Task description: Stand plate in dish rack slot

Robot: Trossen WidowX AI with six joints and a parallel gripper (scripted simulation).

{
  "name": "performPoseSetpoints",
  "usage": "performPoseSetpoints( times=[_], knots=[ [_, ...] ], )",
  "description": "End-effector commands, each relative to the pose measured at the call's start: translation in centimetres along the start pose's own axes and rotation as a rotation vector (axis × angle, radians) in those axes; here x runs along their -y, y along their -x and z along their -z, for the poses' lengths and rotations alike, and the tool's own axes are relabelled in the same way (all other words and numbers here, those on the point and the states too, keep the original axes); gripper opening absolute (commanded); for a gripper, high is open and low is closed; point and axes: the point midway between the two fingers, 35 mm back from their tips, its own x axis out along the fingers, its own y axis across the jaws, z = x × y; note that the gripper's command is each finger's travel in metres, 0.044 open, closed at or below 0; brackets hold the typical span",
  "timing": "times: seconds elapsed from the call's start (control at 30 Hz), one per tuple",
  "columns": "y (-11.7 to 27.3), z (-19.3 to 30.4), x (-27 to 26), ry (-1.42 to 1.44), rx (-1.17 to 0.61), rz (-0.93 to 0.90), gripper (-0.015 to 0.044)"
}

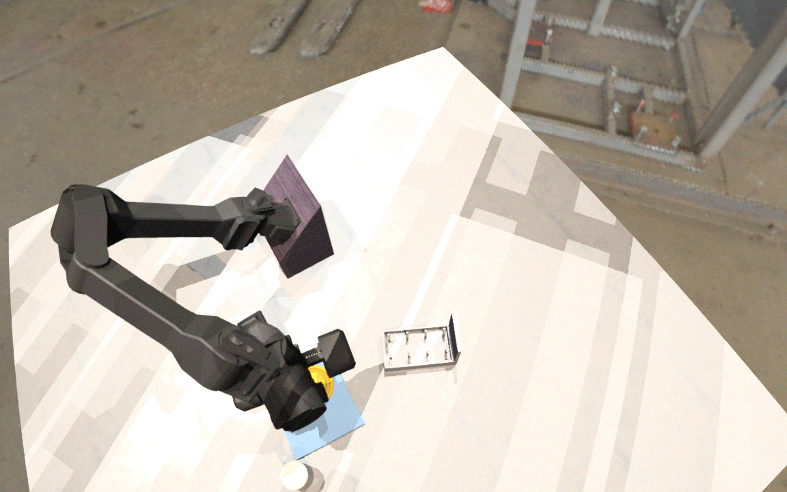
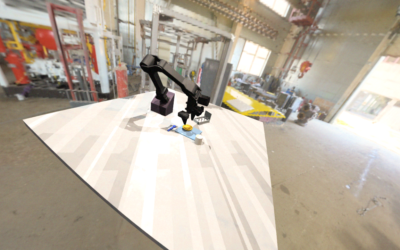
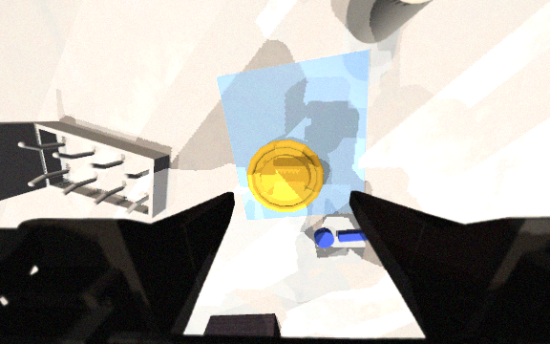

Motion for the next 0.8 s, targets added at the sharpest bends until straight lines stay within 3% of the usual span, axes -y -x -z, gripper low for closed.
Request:
performPoseSetpoints(
  times=[0.0,0.77],
  knots=[
    [0.3,0.3,-0.7,0.104,-0.002,0.050,0.0400],
    [-2.3,0.1,-0.8,0.109,-0.002,0.051,0.0400]
  ],
)
